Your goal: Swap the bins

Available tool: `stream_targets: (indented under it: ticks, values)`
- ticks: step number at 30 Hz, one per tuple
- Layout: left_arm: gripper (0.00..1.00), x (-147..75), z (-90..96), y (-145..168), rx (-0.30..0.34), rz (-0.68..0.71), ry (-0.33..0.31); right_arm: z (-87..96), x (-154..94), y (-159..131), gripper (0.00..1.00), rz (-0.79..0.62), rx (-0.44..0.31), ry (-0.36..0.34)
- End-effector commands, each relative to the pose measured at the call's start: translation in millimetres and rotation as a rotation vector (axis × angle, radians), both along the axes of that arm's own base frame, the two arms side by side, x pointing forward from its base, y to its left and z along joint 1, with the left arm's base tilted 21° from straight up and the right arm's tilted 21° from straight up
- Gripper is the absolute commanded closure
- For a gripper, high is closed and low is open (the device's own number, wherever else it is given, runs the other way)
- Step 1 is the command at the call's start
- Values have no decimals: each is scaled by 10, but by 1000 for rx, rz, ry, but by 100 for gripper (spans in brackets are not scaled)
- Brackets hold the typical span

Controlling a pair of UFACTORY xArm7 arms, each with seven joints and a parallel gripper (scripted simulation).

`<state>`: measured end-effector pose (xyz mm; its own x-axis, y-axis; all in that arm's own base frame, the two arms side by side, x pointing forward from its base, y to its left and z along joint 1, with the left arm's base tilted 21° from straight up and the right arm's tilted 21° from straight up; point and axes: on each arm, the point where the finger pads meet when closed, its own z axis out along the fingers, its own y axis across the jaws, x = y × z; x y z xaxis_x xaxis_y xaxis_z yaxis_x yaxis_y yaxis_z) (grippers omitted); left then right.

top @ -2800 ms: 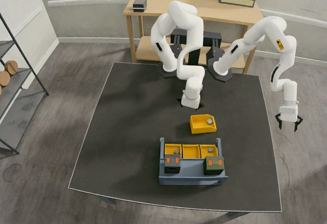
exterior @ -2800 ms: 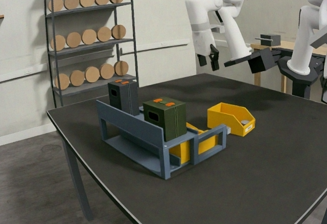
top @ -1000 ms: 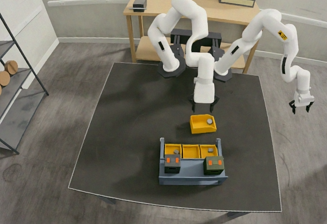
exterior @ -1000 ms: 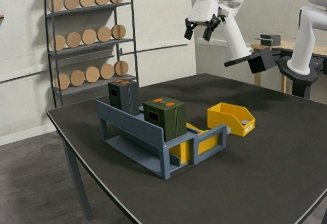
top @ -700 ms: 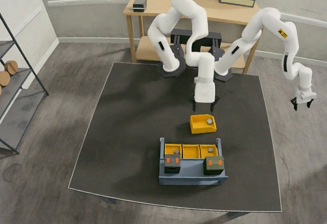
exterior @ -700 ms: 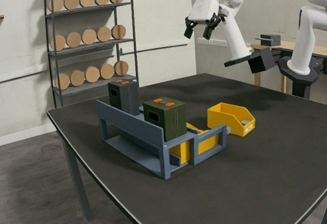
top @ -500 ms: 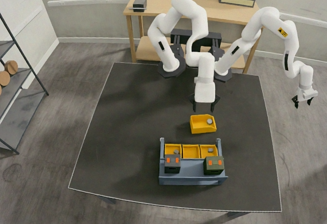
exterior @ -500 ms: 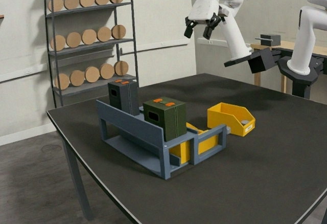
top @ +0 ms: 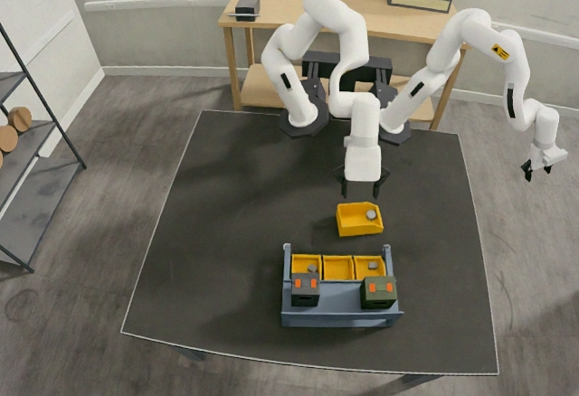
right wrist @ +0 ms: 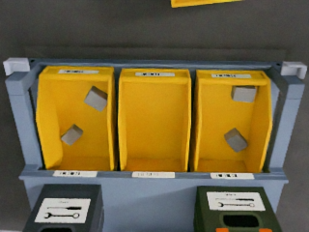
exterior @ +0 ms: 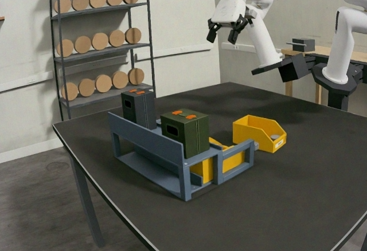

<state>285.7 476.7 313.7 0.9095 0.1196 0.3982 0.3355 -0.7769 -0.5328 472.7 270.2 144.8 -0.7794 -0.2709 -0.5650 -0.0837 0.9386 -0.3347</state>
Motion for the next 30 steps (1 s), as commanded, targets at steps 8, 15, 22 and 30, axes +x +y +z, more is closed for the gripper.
stream_targets:
  ticks: [8,15,22,30]
  values:
    - [0,-406,118,68,-48,143,-31,20,8,15,0,2,3,-3]
    - [0,-645,172,82,-78,228,-51,20,8,15,0,2,3,-3]
    - [0,-865,220,78,-107,306,-72,20,8,15,0,2,3,-3]
    - [0,-1137,280,51,-144,405,-100,20,8,15,0,2,3,-3]
